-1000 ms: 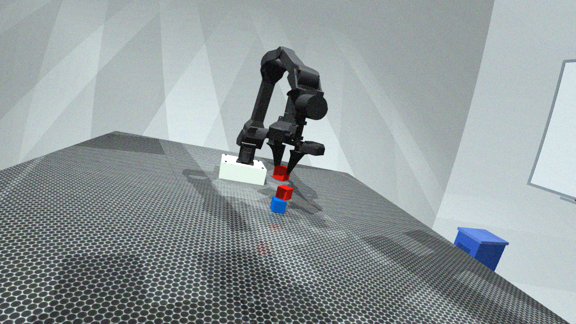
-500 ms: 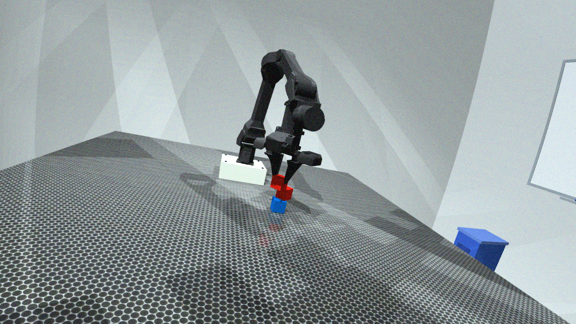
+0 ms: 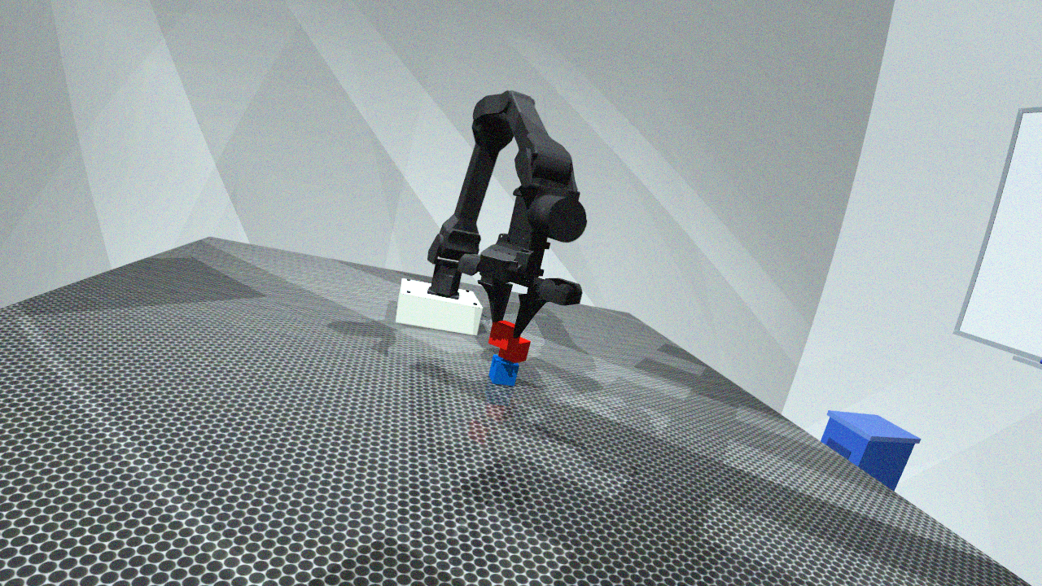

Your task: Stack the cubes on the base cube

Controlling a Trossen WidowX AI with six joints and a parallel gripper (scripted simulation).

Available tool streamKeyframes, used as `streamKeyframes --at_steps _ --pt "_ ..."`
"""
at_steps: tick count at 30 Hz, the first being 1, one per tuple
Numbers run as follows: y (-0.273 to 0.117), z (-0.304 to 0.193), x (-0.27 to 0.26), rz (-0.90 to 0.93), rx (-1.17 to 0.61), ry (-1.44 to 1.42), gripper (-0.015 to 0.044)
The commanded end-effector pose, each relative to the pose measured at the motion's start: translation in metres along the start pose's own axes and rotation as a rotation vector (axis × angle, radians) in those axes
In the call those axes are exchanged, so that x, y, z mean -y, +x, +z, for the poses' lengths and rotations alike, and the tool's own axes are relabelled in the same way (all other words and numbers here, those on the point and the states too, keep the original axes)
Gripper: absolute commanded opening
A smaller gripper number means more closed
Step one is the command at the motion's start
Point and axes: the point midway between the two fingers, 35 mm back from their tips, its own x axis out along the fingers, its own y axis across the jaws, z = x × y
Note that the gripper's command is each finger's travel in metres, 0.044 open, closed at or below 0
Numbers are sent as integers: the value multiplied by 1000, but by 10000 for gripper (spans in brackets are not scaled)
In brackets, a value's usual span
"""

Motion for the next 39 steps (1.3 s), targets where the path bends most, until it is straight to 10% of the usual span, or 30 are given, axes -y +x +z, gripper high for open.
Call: streamKeyframes --at_steps 1,39 --pt "13 -2 2 -10 -9 -3 105" --pt "27 -2 2 -10 -9 -9 157"
